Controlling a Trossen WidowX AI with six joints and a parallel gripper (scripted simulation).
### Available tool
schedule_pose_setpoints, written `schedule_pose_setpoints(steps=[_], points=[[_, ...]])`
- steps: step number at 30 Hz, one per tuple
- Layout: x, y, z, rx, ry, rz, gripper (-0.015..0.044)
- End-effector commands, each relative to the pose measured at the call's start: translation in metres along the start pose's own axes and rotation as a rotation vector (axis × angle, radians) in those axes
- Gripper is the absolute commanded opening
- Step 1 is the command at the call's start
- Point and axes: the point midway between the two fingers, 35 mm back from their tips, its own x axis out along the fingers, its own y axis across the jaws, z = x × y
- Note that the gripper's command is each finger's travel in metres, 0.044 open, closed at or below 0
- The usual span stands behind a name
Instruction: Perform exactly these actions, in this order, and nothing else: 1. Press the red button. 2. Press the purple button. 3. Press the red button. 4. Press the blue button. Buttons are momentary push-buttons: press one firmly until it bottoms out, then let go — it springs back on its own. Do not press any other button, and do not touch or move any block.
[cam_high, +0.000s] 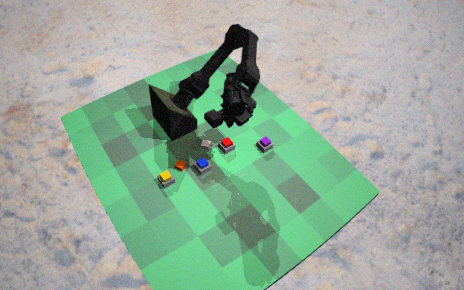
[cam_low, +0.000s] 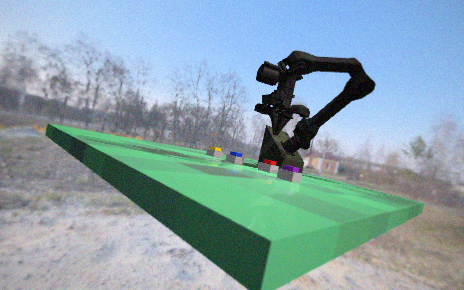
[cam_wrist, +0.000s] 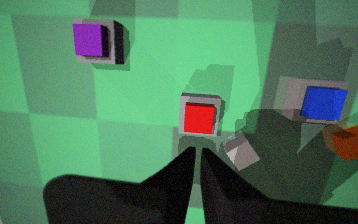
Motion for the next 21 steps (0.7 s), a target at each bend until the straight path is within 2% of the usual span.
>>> schedule_pose_setpoints(steps=[1, 4, 21], points=[[0.023, -0.003, -0.004, -0.008, 0.004, -0.004, 0.002], [0.058, -0.002, -0.005, -0.009, 0.004, 0.0, 0.002], [0.078, -0.002, -0.005, -0.009, 0.004, 0.0, 0.002]])
